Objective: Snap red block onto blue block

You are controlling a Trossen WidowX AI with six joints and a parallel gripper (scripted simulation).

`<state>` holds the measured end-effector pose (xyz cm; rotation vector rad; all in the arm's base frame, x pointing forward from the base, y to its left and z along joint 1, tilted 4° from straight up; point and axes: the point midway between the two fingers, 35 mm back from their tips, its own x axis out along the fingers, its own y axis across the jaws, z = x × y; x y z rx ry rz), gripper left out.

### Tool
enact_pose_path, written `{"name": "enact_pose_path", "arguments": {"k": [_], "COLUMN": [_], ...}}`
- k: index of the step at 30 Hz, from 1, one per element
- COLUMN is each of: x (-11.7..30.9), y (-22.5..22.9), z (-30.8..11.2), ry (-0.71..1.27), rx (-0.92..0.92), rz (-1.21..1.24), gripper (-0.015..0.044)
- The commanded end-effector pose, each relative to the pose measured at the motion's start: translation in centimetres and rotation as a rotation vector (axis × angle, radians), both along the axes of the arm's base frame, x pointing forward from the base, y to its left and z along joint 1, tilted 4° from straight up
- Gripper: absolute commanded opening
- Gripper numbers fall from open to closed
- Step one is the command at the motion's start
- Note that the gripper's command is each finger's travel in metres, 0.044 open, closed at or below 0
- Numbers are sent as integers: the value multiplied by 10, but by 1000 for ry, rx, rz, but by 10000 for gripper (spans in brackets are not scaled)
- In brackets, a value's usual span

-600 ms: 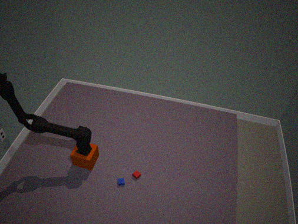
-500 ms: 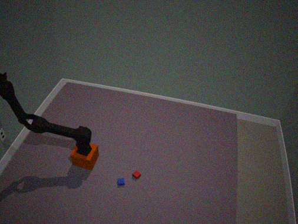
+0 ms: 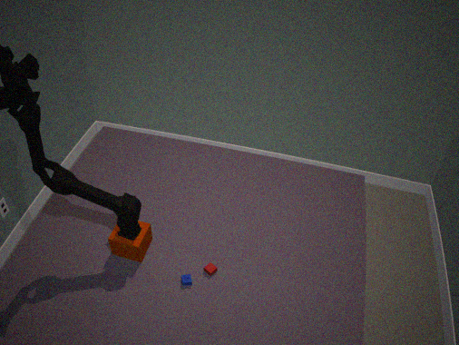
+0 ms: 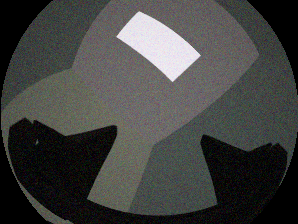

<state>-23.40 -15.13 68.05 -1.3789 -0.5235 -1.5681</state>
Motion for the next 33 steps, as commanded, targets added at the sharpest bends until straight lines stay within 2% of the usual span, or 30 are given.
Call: {"name": "enact_pose_path", "arguments": {"k": [1, 9, 17, 25, 33], "x": [27, 142, 266, 389, 496], "y": [16, 70, 119, 159, 185], "z": [9, 30, 18, -30, -111], "ry": [25, 215, 442, 698, 949], "rx": [-41, -104, -80, 57, 321], "rz": [82, 316, 564, 808, 1006], "gripper": [440, 440, 440, 440, 440]}}
